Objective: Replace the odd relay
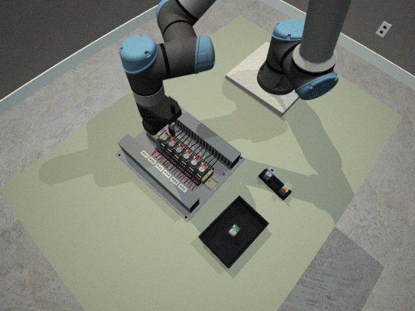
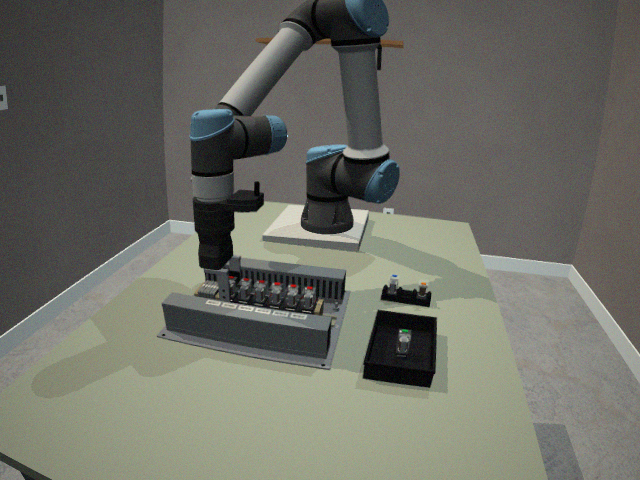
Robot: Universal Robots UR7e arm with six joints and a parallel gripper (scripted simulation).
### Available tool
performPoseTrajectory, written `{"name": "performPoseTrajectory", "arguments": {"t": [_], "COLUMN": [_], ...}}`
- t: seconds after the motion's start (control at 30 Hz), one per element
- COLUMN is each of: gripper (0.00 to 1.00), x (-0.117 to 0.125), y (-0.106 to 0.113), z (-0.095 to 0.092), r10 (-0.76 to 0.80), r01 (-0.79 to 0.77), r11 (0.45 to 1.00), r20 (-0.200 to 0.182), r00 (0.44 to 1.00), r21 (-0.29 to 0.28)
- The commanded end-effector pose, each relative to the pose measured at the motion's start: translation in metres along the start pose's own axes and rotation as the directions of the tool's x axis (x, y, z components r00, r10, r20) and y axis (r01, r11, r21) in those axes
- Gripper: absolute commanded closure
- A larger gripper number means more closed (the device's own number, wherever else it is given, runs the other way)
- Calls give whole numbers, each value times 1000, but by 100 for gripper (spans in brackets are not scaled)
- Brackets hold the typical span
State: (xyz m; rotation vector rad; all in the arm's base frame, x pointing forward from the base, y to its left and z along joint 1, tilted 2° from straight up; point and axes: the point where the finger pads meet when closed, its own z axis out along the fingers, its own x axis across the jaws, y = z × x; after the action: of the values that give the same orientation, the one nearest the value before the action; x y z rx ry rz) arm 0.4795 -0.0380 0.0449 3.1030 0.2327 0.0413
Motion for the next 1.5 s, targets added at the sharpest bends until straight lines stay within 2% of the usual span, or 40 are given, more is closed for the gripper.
{"name": "performPoseTrajectory", "arguments": {"t": [0.0,1.47], "gripper": [0,0], "x": [0,0], "y": [0,0], "z": [0,-12], "r10": [0,0], "r01": [0,0], "r11": [1000,1000], "r20": [-1,-1], "r00": [1000,1000], "r21": [-1,1]}}
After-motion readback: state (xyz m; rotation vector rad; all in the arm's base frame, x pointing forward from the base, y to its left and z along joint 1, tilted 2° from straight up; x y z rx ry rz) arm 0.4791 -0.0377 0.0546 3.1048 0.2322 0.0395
